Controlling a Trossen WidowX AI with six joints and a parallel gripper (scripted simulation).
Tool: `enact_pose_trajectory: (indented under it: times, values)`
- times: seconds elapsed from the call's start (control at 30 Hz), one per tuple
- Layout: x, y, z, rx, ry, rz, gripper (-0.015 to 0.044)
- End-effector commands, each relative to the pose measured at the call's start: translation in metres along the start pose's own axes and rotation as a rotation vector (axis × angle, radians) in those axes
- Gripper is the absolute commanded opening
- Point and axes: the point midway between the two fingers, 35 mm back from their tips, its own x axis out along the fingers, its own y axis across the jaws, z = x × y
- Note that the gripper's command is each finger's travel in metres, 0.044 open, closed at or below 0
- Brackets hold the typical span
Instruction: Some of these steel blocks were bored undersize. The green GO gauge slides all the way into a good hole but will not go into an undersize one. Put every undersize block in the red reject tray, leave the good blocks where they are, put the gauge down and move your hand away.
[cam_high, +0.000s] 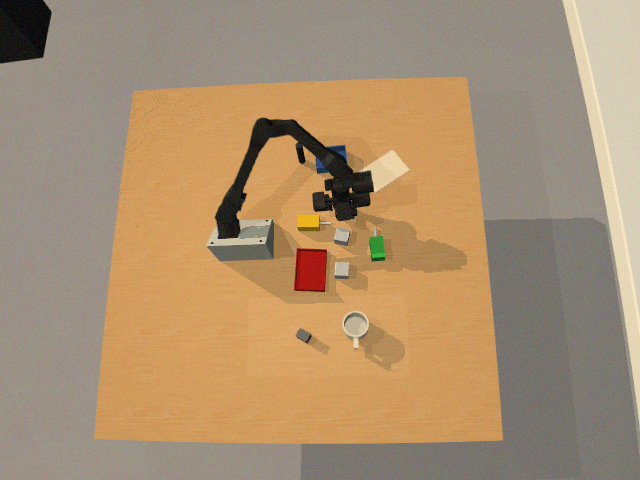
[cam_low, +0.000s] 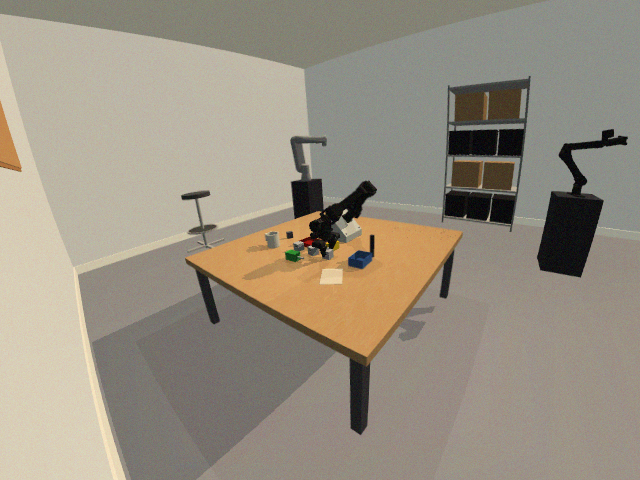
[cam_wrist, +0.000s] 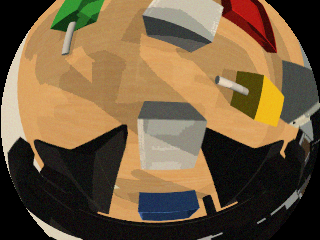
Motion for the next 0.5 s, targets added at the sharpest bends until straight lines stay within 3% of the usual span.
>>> enact_pose_trajectory:
  times: [0.0,0.27,0.4,0.47]
  values:
    - [0.0100,-0.0029,-0.0012,0.005,0.006,-0.009,0.0325]
    - [0.0139,-0.0035,-0.0015,0.005,0.007,-0.009,0.0325]
    - [0.0108,-0.0022,-0.0003,0.001,0.002,-0.004,0.0220]
    - [0.0108,-0.0022,-0.0003,0.001,0.002,-0.004,0.0207]
